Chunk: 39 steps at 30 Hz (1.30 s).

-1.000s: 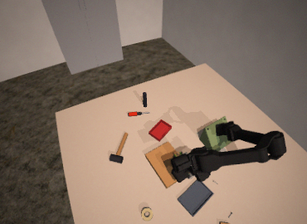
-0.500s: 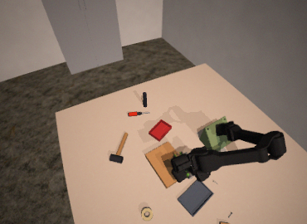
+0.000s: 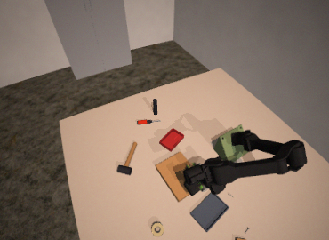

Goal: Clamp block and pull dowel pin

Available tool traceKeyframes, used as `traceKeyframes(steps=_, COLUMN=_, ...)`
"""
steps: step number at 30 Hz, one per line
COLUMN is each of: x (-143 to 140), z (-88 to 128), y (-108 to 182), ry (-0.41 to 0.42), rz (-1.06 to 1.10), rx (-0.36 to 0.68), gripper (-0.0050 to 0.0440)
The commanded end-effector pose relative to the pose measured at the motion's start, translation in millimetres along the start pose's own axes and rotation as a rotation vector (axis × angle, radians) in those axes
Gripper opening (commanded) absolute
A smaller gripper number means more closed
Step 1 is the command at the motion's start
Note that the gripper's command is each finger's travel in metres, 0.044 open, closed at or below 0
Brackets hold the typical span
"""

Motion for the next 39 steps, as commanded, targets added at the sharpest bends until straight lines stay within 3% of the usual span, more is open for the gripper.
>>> traceKeyframes(steps=1, x=-0.8, z=4.7, y=0.6, ry=0.000, rz=0.002, rx=0.003, gripper=0.0440)
traceKeyframes(steps=31, x=0.0, z=97.6, y=1.4, ry=0.002, rz=0.003, rx=0.001, gripper=0.0440)
traceKeyframes(steps=39, x=0.9, z=94.6, y=2.8, ry=-0.002, rz=-0.039, rx=-0.008, gripper=0.0440)
Point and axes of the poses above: the point midway between the two fingers, 35 mm back from their tips, its own z axis back along the fingers, its own x axis across the jaws, y = z × x, the point moved 6 cm from there along z, back along the fingers, and after that the axes turned 8 degrees about z, right-handed, at the moved point
